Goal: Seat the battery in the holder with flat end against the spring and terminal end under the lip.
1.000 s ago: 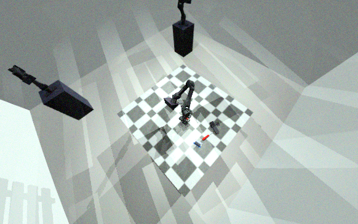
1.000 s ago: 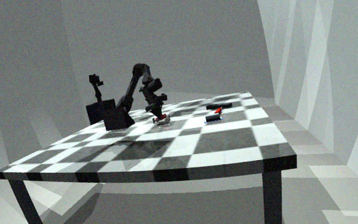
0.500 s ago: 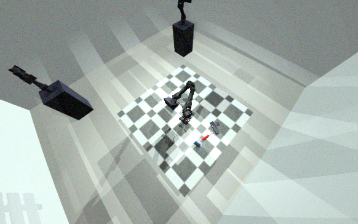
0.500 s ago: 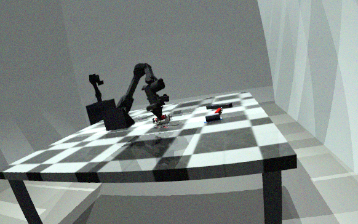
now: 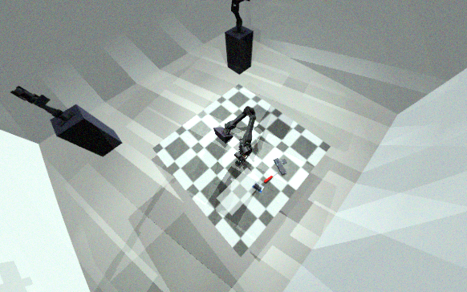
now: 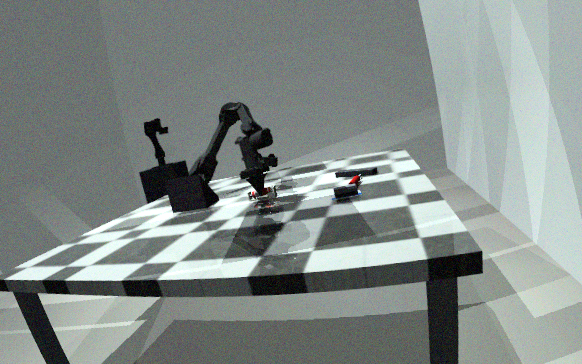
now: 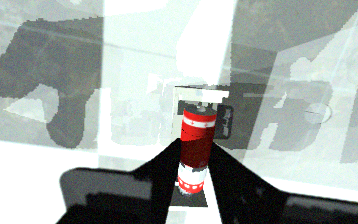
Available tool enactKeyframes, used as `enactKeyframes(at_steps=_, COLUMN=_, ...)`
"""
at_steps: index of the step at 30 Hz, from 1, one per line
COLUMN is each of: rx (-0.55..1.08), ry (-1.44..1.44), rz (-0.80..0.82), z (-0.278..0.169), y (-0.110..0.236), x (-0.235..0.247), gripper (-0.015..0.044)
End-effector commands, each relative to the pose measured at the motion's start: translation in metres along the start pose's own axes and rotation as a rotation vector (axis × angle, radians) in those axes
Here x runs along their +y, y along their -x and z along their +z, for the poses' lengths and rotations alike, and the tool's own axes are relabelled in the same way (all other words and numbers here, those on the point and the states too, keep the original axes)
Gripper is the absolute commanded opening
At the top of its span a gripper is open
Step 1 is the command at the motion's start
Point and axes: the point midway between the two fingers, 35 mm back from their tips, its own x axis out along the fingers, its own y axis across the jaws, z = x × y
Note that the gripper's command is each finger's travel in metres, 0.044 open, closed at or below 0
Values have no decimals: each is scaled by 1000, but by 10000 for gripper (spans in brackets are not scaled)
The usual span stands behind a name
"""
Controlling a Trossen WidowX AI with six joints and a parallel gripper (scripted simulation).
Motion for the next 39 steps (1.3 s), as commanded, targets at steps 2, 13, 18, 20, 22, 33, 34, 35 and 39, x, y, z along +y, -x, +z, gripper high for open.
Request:
enactKeyframes(at_steps=2, rx=55, ry=-3, rz=4, z=-4, y=-4, x=1, gripper=84)
enactKeyframes(at_steps=13, rx=122, ry=5, rz=-4, z=-2, y=-4, x=3, gripper=84)
enactKeyframes(at_steps=18, rx=135, ry=7, rz=-7, z=0, y=-4, x=4, gripper=84)
enactKeyframes(at_steps=20, rx=141, ry=7, rz=-11, z=0, y=-4, x=4, gripper=84)
enactKeyframes(at_steps=22, rx=144, ry=7, rz=-13, z=0, y=-4, x=4, gripper=84)
enactKeyframes(at_steps=33, rx=146, ry=6, rz=-16, z=-1, y=-4, x=4, gripper=84)
enactKeyframes(at_steps=34, rx=146, ry=6, rz=-16, z=-1, y=-4, x=4, gripper=84)
enactKeyframes(at_steps=35, rx=146, ry=6, rz=-16, z=-1, y=-4, x=4, gripper=84)
enactKeyframes(at_steps=39, rx=146, ry=6, rz=-16, z=1, y=-4, x=4, gripper=84)
